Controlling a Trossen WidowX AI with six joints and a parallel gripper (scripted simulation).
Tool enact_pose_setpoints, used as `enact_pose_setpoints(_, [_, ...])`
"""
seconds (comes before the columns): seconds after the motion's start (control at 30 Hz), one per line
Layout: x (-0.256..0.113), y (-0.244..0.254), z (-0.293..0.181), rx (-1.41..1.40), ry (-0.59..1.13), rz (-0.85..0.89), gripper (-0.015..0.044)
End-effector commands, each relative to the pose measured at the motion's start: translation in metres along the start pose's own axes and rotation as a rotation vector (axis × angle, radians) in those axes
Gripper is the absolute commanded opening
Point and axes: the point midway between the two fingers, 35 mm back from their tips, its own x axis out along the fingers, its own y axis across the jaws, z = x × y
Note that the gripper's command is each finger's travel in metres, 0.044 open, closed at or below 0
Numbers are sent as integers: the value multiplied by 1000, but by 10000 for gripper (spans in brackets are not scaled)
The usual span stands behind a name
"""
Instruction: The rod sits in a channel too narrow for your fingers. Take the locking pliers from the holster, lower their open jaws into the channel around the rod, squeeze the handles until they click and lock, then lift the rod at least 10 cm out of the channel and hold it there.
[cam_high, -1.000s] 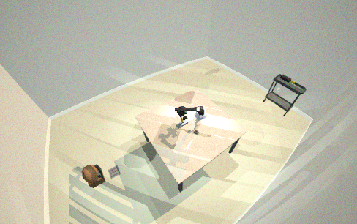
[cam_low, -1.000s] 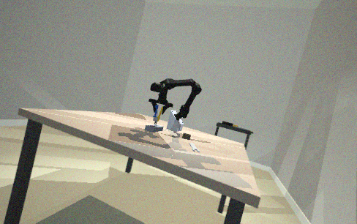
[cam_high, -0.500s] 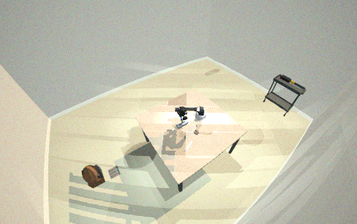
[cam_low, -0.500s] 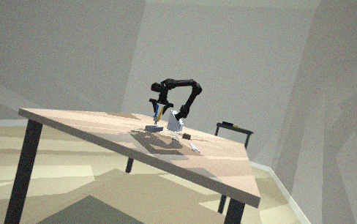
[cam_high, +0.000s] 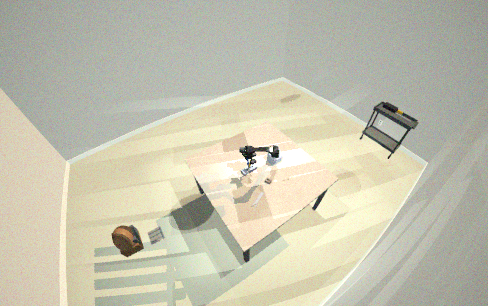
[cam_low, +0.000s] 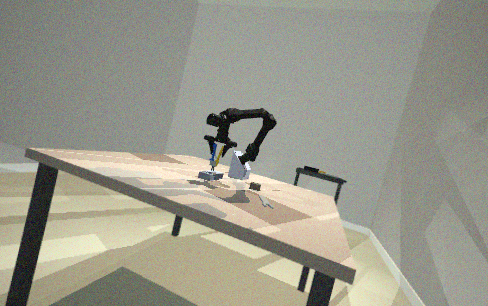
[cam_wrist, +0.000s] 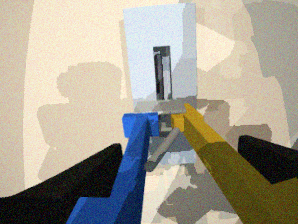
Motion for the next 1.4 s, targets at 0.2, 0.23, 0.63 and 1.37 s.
enact_pose_setpoints(0.2, [8, 0, 0, 5, 6, -1, 318])
enact_pose_setpoints(0.23, [9, 0, 0, 5, 6, -1, 318])
enact_pose_setpoints(0.63, [21, 1, 0, 5, 6, -1, 318])
enact_pose_setpoints(1.37, [36, 1, 1, 5, 6, -2, 306])
